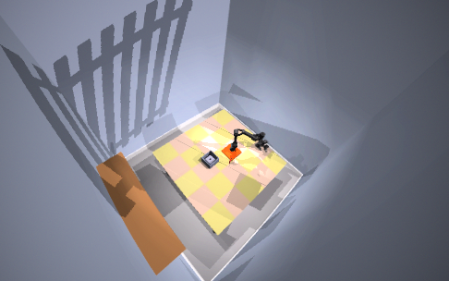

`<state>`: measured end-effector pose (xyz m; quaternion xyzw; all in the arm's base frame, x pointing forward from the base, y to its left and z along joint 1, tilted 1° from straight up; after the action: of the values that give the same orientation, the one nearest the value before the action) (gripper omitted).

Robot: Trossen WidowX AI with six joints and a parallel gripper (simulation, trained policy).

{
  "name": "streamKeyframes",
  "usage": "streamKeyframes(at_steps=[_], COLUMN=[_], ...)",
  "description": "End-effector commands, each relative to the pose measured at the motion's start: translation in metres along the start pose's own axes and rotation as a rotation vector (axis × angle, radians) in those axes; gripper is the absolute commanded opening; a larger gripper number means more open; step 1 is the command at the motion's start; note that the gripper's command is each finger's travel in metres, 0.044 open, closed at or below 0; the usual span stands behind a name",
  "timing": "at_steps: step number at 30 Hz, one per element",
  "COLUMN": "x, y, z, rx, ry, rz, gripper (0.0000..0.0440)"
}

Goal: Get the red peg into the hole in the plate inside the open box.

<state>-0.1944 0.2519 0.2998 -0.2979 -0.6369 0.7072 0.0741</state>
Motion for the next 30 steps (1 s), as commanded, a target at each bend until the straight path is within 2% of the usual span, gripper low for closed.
streamKeyframes(at_steps=[1, 2, 14, 22, 30], x=[-0.002, -0.005, -0.07, -0.134, -0.199], y=[-0.003, -0.007, -0.032, -0.02, 0.004], z=[-0.003, -0.007, -0.09, -0.138, -0.161], rx=[-0.003, -0.006, -0.006, 0.071, 0.2], ry=[-0.006, -0.01, -0.034, -0.015, 0.041], rz=[-0.018, -0.036, -0.263, -0.422, -0.599], gripper=[0.0423, 0.044, 0.044, 0.044, 0.044])
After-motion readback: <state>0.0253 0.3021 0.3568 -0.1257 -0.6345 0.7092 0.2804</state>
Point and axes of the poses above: the point midway between the two fingers, 35 mm back from their tips, its own z axis back along the fingers, its own x axis across the jaws, y = z × x, the point moved 9 cm from there along z, back along the fingers, and after that the axes turned 5 degrees about -z, right-handed, at the moved point
